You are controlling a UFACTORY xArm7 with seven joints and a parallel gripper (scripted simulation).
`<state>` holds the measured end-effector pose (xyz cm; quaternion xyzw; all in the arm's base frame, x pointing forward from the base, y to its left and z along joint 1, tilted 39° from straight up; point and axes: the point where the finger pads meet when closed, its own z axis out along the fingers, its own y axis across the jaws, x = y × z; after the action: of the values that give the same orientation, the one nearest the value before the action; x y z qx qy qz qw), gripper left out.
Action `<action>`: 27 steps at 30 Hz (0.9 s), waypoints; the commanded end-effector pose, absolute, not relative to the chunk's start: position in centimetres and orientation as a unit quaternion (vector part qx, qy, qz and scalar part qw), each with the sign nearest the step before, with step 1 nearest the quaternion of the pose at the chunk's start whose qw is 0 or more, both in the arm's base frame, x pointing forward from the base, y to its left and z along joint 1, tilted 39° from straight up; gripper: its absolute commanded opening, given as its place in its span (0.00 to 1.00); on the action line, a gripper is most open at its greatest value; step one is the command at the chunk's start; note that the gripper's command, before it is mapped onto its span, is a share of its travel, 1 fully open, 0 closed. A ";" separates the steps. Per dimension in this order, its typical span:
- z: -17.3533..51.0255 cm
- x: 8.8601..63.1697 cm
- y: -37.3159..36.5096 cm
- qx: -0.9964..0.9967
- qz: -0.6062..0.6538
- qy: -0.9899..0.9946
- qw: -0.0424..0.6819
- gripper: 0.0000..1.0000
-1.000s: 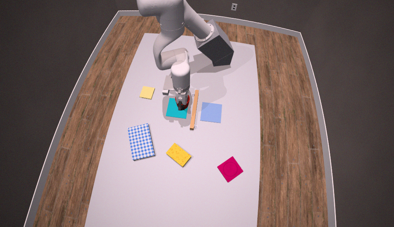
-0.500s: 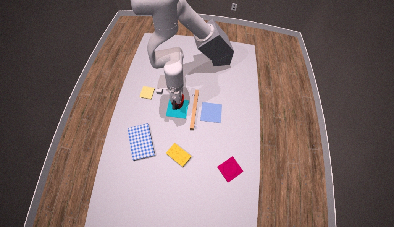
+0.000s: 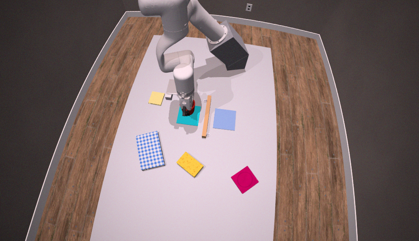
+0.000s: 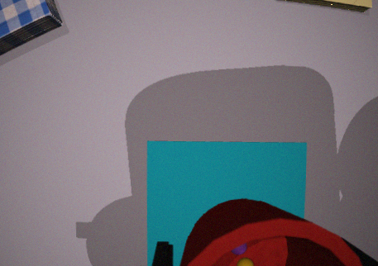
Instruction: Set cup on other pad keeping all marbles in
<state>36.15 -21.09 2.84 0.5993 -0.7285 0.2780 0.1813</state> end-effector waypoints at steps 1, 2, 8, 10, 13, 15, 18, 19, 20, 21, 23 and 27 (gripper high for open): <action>2.9 36.3 -21.0 0.600 0.279 -0.728 0.180 0.85; 2.9 36.3 -21.0 0.600 0.279 -0.728 0.180 0.85; 2.6 36.3 -21.3 0.600 0.279 -0.728 0.180 0.85; 2.3 36.3 -21.5 0.600 0.279 -0.728 0.180 0.85; 1.9 36.3 -21.9 0.600 0.279 -0.728 0.180 0.85; 1.9 36.3 -21.9 0.600 0.279 -0.728 0.180 0.85; 1.4 36.4 -22.3 0.600 0.279 -0.728 0.180 0.85; 1.2 36.4 -22.5 0.600 0.279 -0.728 0.180 0.85; 1.0 36.4 -22.6 0.600 0.279 -0.728 0.180 0.85; 0.8 36.4 -22.8 0.600 0.279 -0.728 0.180 0.85; 0.5 36.5 -23.1 0.600 0.279 -0.728 0.180 0.85; 0.0 36.5 -23.5 0.600 0.279 -0.728 0.180 0.85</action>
<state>36.27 -23.20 0.38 0.5991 -0.7287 0.2776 0.1818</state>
